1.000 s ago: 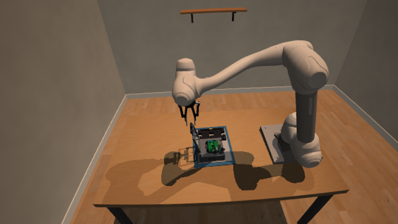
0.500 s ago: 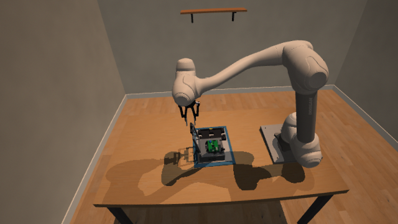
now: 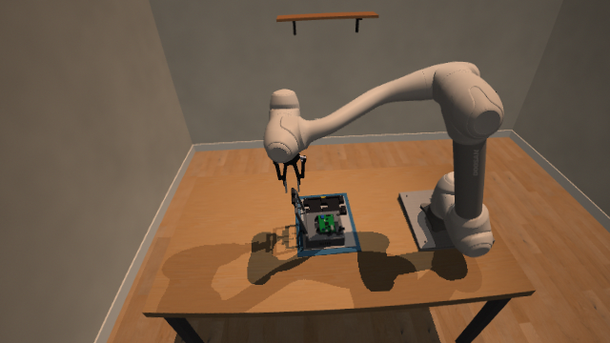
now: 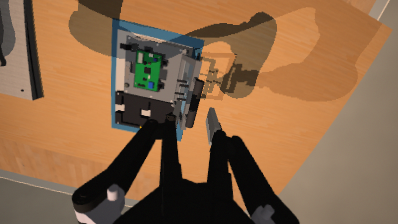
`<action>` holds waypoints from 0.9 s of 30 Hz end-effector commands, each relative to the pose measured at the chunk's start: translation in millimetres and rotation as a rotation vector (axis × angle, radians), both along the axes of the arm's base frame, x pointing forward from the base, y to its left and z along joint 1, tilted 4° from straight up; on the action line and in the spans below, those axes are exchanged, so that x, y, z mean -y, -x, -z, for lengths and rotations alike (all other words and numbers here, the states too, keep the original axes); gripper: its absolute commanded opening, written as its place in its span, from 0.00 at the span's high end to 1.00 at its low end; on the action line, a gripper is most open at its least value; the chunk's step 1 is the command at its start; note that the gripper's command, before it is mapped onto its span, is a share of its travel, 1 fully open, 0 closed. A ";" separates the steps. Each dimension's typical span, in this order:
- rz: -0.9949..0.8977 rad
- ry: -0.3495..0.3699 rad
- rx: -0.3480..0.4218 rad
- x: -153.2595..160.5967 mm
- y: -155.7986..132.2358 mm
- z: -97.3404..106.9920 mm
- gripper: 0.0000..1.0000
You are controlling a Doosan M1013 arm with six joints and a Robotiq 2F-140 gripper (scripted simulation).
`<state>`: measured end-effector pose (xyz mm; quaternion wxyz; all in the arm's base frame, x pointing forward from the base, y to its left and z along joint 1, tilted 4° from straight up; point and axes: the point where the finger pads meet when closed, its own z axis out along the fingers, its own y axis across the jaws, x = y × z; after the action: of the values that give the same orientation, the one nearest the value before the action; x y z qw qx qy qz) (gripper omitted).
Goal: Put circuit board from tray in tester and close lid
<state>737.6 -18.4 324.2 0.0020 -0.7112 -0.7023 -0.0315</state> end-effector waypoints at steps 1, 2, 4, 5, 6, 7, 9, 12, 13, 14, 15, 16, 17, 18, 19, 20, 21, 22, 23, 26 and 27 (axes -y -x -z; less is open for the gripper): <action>0.000 0.000 0.000 0.0 0.1 -0.1 0.70; 0.000 0.000 0.000 0.0 0.1 -0.1 0.70; 0.000 0.000 0.000 0.0 0.1 -0.1 0.70; 0.000 0.000 0.000 0.0 0.1 -0.1 0.70; 0.000 0.000 0.000 0.0 0.1 -0.1 0.70; 0.000 0.000 0.000 0.0 0.1 -0.1 0.70; 0.000 0.000 0.000 0.0 0.1 -0.1 0.70; 0.000 0.000 0.000 0.0 0.1 -0.1 0.70; 0.000 0.000 0.000 0.0 0.1 -0.1 0.70; 0.000 0.000 0.000 0.0 0.1 -0.1 0.70; 0.000 0.000 0.000 0.0 0.1 0.0 0.70; 0.000 0.000 0.000 0.0 0.0 0.1 0.70; 0.000 0.000 0.000 0.0 0.0 0.3 0.70; 0.000 0.000 0.000 0.0 0.0 0.7 0.70; 0.000 0.000 0.000 0.0 0.0 1.1 0.70; 0.000 0.000 0.000 -0.1 0.0 1.6 0.70; 0.000 0.000 0.000 -0.1 0.0 2.3 0.70; 0.000 0.000 0.000 -0.1 0.0 2.3 0.70; 0.000 0.000 0.000 -0.1 0.0 2.3 0.70; 0.000 0.000 0.000 -0.2 -0.1 4.9 0.70; 0.000 0.000 0.000 -0.3 -0.2 6.0 0.70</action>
<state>737.8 -18.2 320.4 0.0020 -0.7112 -0.7023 -0.0315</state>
